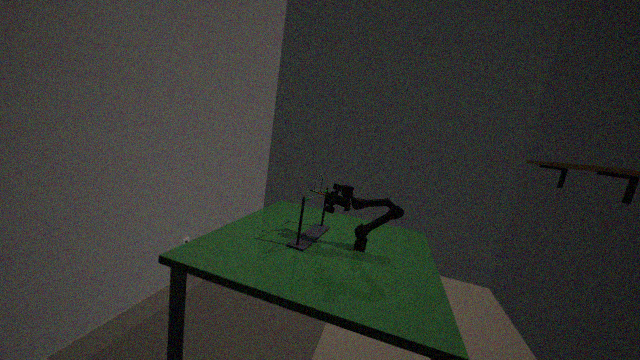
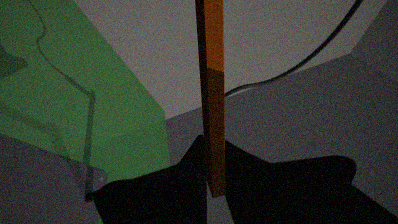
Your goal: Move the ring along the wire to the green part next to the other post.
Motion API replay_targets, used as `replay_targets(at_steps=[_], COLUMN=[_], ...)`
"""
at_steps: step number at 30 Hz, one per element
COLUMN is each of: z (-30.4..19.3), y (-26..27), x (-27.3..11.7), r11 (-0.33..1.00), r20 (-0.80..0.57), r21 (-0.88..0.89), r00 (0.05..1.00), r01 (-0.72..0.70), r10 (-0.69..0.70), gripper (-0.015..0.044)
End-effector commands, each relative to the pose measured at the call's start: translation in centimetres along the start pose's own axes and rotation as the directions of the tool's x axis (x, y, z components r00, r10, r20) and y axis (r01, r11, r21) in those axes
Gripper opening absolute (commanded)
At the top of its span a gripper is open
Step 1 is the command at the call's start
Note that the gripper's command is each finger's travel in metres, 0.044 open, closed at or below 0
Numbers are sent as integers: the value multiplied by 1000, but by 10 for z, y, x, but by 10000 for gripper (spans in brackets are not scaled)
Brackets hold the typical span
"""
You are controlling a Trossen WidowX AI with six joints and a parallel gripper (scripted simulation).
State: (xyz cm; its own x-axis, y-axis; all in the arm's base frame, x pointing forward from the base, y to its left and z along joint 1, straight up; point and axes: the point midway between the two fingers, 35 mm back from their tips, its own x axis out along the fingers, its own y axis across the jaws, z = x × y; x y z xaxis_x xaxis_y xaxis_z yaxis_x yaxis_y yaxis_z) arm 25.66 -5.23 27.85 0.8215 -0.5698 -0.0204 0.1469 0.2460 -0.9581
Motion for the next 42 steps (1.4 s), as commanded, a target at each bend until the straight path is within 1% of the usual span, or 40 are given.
replay_targets(at_steps=[1, 8, 12, 15, 20, 30, 42], z=[-1, 1, 4, 4, 7, 15, 37], y=[14, 34, 47, 48, 60, 77, 110], x=[-1, -5, -5, -4, -2, -8, -25], r11=[998, 980, 958, 955, 931, 877, 712], r20=[-13, -20, 9, 14, 60, 70, 106], r21=[56, 171, 250, 258, 320, 424, 625], r00=[999, 994, 990, 989, 985, 973, 939], r01=[-39, -102, -140, -144, -174, -227, -319], r10=[40, 107, 142, 145, 163, 218, 328], gripper=[-150, -150, -150, -150, -150, -150, -150])
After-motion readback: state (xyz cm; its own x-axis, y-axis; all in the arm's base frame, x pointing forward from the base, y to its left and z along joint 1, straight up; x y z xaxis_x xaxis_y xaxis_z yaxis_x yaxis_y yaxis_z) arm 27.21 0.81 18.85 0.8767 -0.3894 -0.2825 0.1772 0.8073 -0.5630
